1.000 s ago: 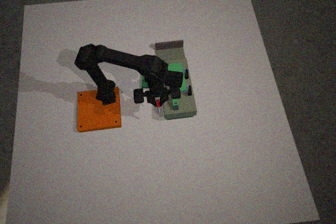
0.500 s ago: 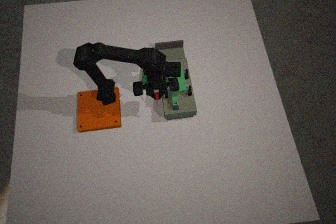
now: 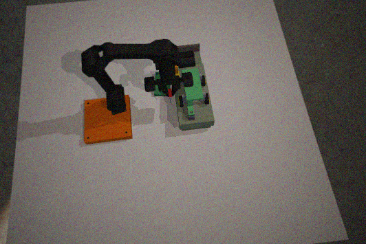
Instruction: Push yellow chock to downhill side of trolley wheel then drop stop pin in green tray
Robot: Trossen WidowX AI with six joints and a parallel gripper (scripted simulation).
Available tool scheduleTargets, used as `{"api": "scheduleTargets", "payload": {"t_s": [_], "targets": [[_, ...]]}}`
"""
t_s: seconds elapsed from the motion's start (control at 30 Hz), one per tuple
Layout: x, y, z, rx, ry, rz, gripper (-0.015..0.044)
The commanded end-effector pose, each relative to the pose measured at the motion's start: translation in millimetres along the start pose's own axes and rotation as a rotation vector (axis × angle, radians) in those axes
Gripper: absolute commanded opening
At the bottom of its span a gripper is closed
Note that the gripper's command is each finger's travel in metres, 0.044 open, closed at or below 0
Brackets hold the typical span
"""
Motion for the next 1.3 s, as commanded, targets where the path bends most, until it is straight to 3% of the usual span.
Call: {"api": "scheduleTargets", "payload": {"t_s": [0.0, 1.0, 1.27], "targets": [[1.8, 16.2, 0.2, -0.002, 0.005, -0.002, 0.0000], [15.6, 127.8, 4.0, -0.002, 0.005, -0.011, 0.0000], [16.7, 132.3, 4.4, 0.039, 0.003, -0.020, 0.0000]]}}
Point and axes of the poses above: the point midway between the two fingers, 35 mm back from their tips, its own x axis back along the fingers, its own z axis across the jaws, y = z × x, the point moved 8 cm from there along x, back along the fingers, and after that the axes turned 1 degree about x, right-handed, at the moved point
